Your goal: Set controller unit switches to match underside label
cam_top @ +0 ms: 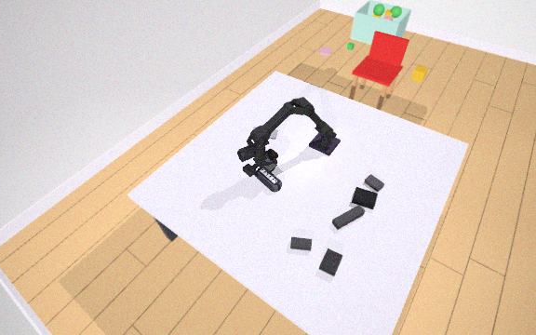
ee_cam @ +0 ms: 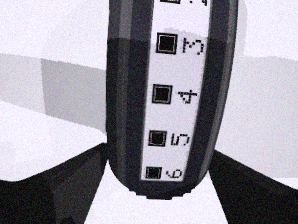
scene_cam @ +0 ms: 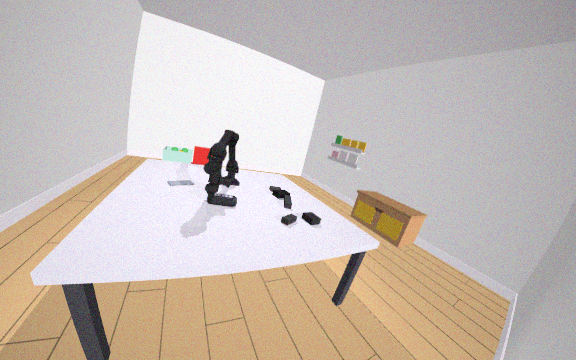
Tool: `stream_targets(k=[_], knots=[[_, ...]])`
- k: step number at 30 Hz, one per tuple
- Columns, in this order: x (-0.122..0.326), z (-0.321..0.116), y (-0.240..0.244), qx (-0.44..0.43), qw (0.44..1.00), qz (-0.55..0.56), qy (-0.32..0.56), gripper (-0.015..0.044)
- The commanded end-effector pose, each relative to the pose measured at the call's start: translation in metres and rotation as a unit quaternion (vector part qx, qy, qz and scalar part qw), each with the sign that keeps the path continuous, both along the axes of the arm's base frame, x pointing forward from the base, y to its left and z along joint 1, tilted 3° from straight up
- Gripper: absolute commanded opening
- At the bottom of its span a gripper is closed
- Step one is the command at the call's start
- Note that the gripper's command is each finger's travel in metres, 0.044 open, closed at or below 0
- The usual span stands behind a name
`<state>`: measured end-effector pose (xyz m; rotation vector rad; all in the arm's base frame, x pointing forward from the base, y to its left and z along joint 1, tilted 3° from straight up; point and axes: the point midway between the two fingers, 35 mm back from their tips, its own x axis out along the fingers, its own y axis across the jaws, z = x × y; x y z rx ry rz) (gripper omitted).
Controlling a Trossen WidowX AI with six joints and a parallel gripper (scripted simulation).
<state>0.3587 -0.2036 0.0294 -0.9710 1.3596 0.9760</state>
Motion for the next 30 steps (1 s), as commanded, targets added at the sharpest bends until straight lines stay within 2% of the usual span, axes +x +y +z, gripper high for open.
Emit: stream_targets(k=[1, 30], knots=[[0.000, -0.001, -0.001, -0.001, 1.000, 0.003, 0.000, 0.0327], [0.001, 0.012, 0.003, -0.001, 1.000, 0.003, 0.000, 0.0336]])
